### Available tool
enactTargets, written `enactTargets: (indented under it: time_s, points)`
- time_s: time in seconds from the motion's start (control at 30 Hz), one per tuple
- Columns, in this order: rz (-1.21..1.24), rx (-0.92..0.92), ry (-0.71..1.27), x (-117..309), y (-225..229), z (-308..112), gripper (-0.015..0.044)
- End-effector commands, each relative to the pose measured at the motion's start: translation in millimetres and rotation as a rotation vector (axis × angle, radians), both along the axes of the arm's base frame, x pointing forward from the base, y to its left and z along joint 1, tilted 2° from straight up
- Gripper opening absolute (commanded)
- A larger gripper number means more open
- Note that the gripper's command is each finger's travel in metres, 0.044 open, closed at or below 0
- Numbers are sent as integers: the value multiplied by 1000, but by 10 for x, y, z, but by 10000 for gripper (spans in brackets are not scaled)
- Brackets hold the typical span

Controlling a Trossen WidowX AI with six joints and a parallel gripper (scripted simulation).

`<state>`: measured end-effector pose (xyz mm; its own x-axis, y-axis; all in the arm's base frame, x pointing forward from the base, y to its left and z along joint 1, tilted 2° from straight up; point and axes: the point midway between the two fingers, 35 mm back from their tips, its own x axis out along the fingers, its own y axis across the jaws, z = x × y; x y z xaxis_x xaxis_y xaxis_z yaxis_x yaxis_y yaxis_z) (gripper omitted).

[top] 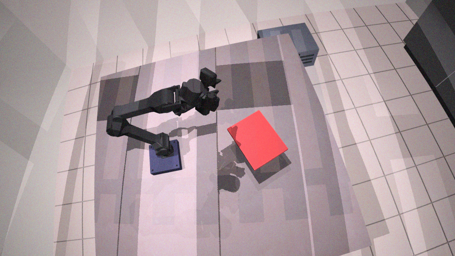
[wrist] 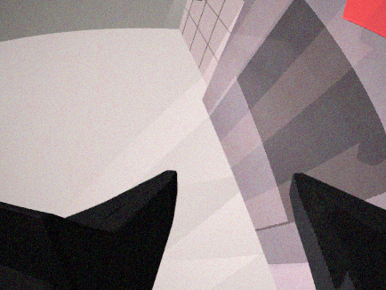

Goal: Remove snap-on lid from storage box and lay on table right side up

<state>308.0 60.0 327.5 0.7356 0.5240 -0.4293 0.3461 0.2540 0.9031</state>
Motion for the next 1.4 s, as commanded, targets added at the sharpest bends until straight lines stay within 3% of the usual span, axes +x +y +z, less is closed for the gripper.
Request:
enactTargets:
  time_s: [0.0, 0.2, 0.43, 0.83, 1.03, 1.37]
  points:
    - [-85, -49, 51, 139, -482, -370, 235]
    - [-223, -88, 139, 119, -1294, -952, 235]
    - [-335, -88, 210, -128, -1927, -1435, 235]
    - [-339, -87, 212, -140, -1946, -1451, 235]
    - [-339, -87, 212, -125, -1940, -1996, 235]
    - [-338, -88, 212, -96, -1934, -2043, 235]
